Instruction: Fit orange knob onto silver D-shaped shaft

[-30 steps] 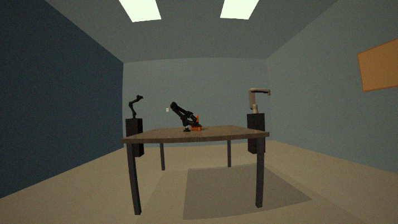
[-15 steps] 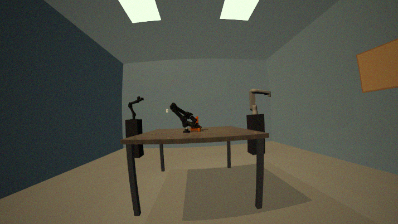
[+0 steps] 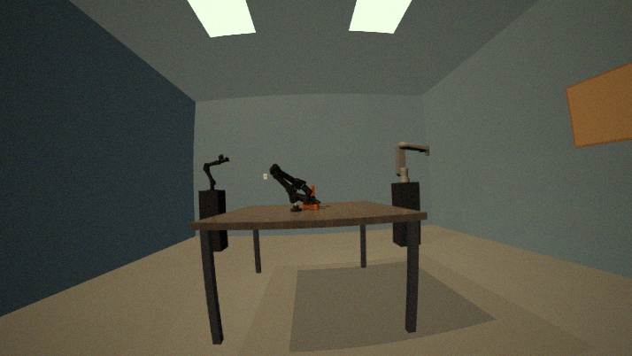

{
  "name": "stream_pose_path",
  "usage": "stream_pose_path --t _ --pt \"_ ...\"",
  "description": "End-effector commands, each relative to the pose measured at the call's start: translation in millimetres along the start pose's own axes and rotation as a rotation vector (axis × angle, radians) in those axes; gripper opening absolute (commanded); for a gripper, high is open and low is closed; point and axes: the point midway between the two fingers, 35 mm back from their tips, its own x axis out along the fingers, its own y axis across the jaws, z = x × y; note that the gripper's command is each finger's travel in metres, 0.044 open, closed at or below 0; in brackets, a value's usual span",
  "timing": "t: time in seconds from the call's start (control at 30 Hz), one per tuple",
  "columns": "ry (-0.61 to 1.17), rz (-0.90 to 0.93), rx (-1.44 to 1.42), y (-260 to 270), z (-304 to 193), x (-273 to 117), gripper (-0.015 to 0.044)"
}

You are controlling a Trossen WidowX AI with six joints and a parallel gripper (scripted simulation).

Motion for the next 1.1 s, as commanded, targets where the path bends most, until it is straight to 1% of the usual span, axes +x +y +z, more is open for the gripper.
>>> stream_pose_path --t 0.0,0.23,0.4,0.47,0.6,0.73,0.83,0.93,1.0,1.07 --pt "0.001 0.000 0.000 -1 6 -2 0.0440" --pt "-0.001 -0.002 -0.001 -2 71 -22 0.0440" --pt "-0.002 -0.003 0.000 -1 77 -24 0.0440" --pt "0.038 0.035 0.029 1 76 -20 0.0440" --pt "0.323 0.208 0.157 14 70 -6 0.0440" --pt "0.674 0.268 0.196 20 69 -5 0.0440" --pt "0.936 0.218 0.159 16 75 -11 0.0440" --pt "1.162 0.086 0.066 6 91 -18 0.0440" --pt "1.240 0.007 0.011 -1 102 -21 0.0440" --pt "1.249 -0.004 0.003 -1 103 -22 0.0440"
